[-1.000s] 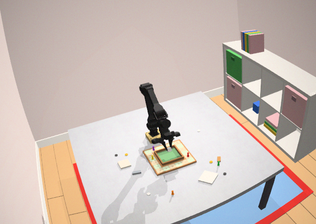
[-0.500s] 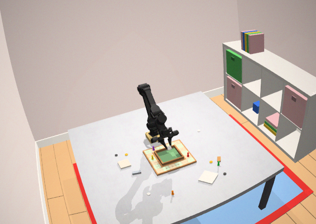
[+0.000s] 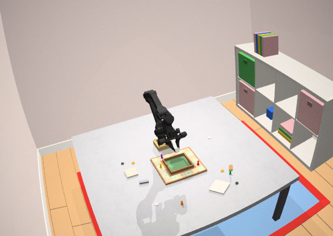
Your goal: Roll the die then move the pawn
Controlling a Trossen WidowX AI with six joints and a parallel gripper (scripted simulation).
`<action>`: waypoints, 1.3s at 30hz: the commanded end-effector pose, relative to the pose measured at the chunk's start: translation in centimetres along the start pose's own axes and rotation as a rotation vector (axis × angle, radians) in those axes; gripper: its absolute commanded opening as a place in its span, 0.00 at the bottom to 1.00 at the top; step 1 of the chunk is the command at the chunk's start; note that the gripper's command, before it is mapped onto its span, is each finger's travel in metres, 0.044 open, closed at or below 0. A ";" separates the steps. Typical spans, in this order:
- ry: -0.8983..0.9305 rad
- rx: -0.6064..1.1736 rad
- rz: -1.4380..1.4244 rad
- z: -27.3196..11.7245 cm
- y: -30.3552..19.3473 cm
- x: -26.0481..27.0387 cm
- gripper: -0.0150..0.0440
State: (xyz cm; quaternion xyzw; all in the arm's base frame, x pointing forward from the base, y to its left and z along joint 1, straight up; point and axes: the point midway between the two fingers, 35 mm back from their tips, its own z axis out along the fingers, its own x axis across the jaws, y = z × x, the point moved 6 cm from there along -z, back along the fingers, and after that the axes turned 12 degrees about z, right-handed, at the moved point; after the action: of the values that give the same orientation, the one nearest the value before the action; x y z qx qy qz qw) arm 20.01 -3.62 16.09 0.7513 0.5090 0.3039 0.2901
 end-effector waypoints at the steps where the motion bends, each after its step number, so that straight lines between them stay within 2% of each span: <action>1: 0.000 0.000 0.000 0.0 0.0 0.0 0.25; 7: 0.000 0.000 0.000 0.0 0.0 0.0 0.25; 16: 0.000 0.000 0.000 -0.1 0.1 0.0 0.65; 21: -0.004 -0.003 0.006 -2.5 2.8 0.6 0.88; 24: -0.005 -0.003 0.006 -2.6 2.9 0.7 1.00; 27: -0.021 0.074 0.006 -2.1 3.2 0.7 1.00; 39: -0.144 0.664 0.007 2.8 5.0 1.0 1.00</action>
State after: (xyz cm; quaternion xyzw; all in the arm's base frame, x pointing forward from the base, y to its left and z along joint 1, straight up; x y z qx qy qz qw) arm 24.25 -4.34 18.83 0.8179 0.5524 0.1185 0.1089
